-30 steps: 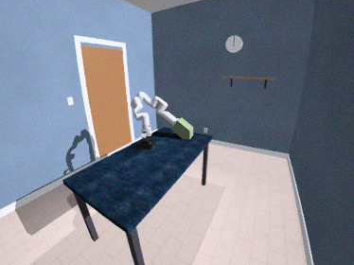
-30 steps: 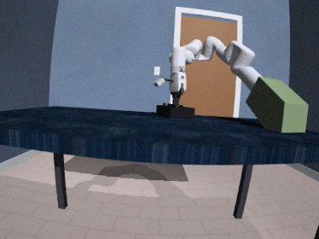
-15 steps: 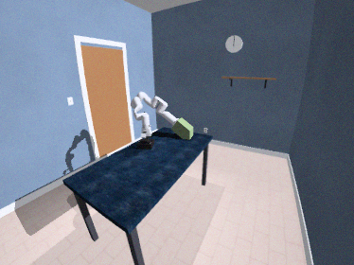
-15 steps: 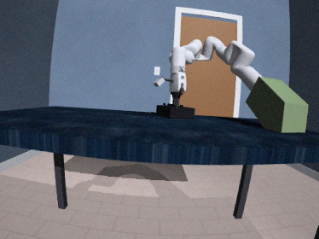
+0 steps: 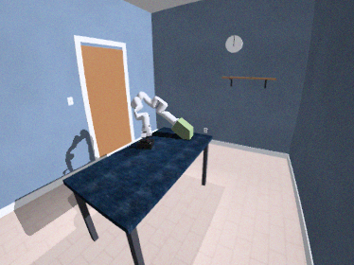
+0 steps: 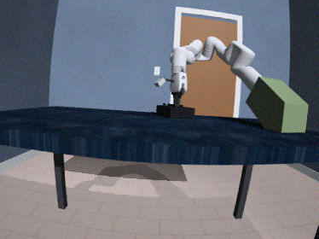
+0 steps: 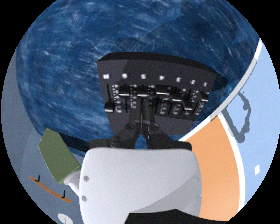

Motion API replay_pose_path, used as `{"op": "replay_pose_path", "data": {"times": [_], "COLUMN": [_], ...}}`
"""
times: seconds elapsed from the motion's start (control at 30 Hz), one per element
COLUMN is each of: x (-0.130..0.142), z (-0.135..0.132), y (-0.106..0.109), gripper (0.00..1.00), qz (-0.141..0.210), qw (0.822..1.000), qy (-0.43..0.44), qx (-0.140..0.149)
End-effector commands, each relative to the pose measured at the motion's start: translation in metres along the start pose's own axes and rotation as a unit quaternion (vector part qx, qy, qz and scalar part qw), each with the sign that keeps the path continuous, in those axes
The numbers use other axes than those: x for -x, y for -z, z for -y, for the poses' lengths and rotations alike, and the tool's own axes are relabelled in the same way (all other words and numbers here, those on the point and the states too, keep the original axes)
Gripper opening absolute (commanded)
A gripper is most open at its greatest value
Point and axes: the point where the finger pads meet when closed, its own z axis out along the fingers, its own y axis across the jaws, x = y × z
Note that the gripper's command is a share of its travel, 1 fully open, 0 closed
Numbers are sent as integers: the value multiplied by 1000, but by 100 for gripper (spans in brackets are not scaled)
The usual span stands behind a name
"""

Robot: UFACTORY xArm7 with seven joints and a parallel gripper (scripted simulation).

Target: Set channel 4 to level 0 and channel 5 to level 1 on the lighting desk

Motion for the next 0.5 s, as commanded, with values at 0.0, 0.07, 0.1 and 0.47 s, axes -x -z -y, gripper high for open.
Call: {"op": "replay_pose_path", "data": {"times": [0.0,0.07,0.1,0.47], "x": [0,0,0,0], "z": [0,0,0,0], "y": [2,2,2,22], "gripper": [0,0,0,0], "qz": [-2,-2,-2,-2], "qw": [1000,1000,1000,1000], "qy": [0,0,0,0], "qx": [0,0,0,0]}}
